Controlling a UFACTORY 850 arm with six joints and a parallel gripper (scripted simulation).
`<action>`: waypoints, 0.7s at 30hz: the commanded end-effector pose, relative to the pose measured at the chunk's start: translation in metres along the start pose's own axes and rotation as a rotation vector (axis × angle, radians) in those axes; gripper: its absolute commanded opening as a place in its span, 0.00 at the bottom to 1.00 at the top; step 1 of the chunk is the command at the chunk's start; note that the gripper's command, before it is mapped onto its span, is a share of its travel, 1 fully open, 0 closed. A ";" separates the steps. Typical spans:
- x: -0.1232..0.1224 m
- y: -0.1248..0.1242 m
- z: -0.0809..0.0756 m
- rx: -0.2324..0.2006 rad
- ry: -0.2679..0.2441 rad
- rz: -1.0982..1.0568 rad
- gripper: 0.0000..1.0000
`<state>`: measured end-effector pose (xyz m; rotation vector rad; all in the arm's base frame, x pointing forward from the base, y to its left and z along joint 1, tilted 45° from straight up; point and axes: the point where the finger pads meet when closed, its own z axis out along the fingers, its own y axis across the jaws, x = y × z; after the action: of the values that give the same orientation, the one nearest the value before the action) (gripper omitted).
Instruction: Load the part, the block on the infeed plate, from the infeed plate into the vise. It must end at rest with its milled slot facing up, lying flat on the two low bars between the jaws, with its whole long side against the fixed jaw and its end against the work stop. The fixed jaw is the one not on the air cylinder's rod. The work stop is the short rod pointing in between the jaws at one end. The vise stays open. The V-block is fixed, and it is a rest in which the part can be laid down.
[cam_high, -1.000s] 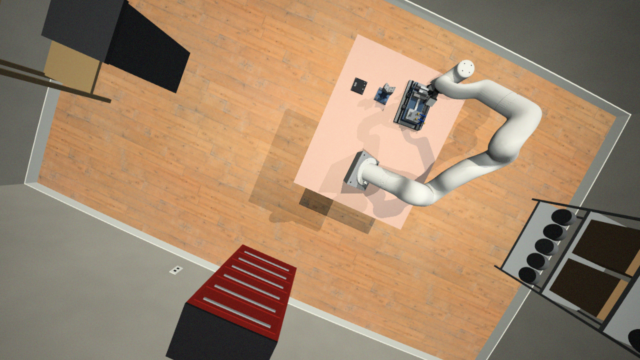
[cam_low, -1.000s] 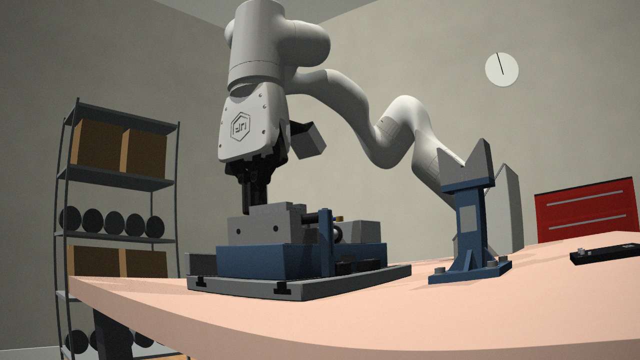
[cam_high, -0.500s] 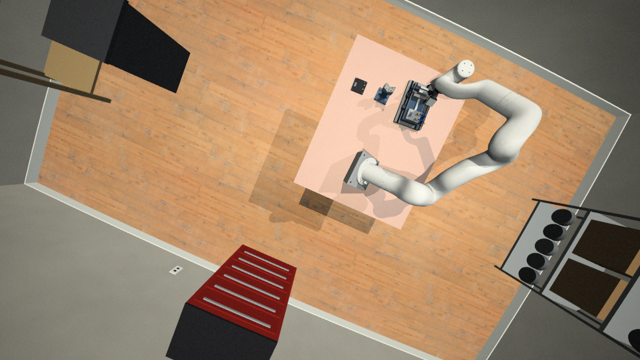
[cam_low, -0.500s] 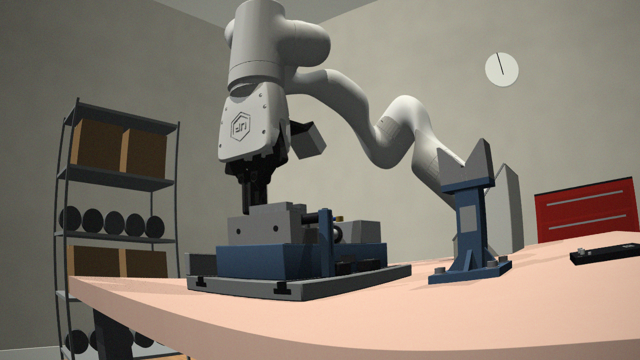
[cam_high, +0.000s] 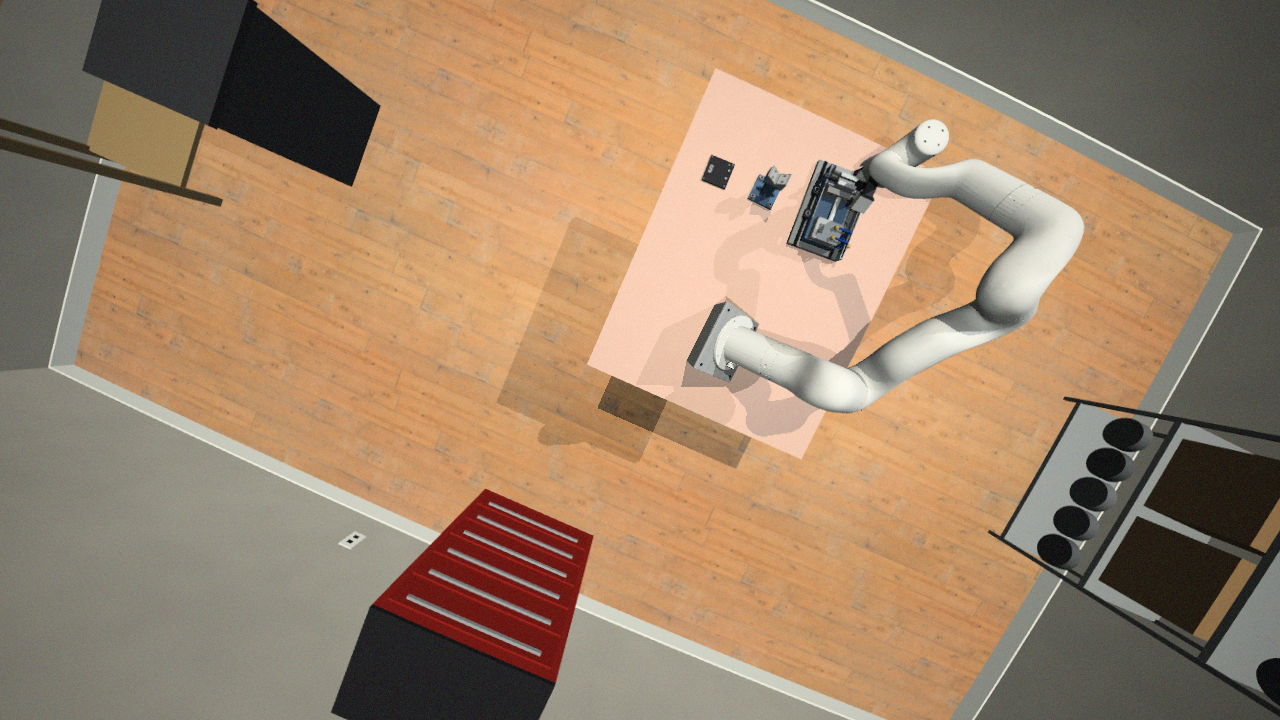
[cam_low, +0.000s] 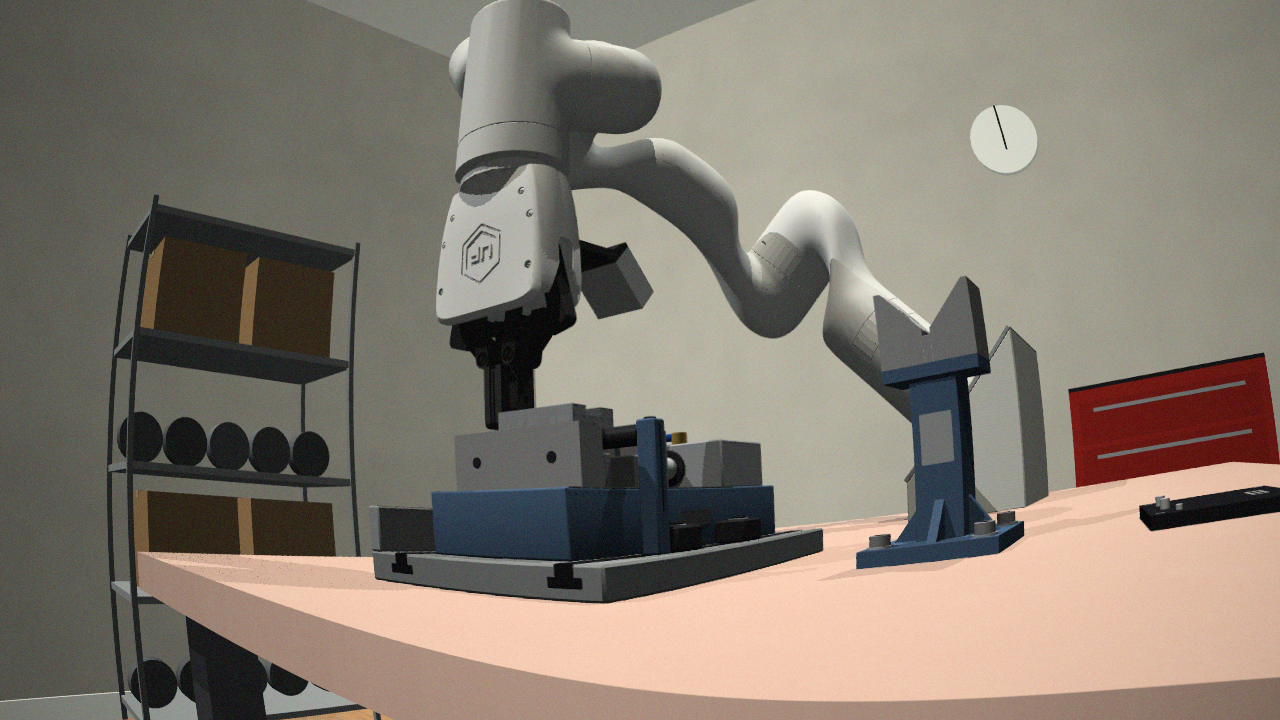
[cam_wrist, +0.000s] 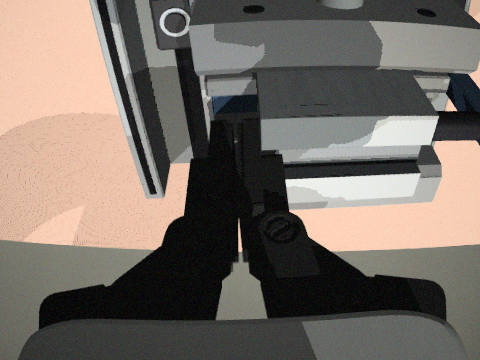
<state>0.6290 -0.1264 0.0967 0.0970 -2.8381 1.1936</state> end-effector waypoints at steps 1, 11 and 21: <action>-0.001 0.003 0.000 -0.008 -0.005 0.000 0.00; -0.001 0.002 0.000 -0.008 -0.005 0.000 0.00; -0.001 -0.009 0.000 -0.008 -0.005 0.000 0.00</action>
<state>0.6288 -0.1292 0.0974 0.1037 -2.8456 1.1775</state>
